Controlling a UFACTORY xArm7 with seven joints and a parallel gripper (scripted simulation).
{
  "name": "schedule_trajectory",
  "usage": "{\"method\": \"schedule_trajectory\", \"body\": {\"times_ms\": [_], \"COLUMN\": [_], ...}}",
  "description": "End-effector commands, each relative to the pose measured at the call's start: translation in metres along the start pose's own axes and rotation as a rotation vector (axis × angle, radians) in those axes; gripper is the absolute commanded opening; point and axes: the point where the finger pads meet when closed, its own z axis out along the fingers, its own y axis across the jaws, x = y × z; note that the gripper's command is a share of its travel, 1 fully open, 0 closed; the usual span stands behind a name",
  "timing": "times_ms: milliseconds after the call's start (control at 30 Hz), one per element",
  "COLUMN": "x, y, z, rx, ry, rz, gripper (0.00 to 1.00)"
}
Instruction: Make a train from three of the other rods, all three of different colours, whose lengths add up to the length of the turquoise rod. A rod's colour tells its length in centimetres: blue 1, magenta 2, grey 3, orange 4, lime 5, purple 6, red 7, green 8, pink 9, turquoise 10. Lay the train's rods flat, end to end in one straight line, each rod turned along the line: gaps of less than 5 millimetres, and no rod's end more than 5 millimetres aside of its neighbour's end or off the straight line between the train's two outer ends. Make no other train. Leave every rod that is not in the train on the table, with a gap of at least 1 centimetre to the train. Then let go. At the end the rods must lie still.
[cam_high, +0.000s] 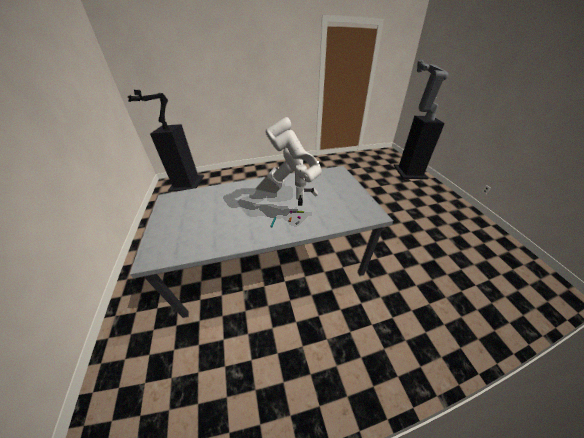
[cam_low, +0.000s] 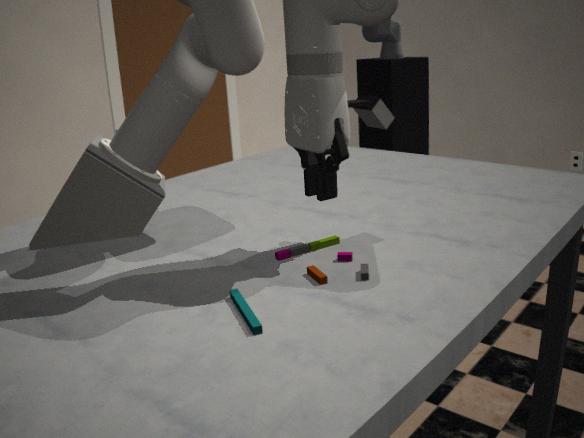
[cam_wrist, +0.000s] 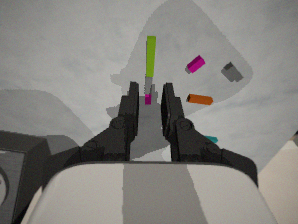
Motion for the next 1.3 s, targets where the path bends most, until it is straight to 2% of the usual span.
{"method": "schedule_trajectory", "body": {"times_ms": [0,167,200,1000,1267], "x": [0.0,0.0,0.0,0.0,0.0], "y": [0.001,0.001,0.001,0.001,0.001], "z": [-0.012,-0.015,-0.015,-0.016,-0.037], "rx": [-0.002,-0.002,-0.002,-0.002,-0.002], "ry": [0.001,0.001,0.001,0.001,0.001], "rz": [0.001,0.001,0.001,0.001,0.001], "gripper": [0.24,0.24,1.0,1.0,1.0]}}
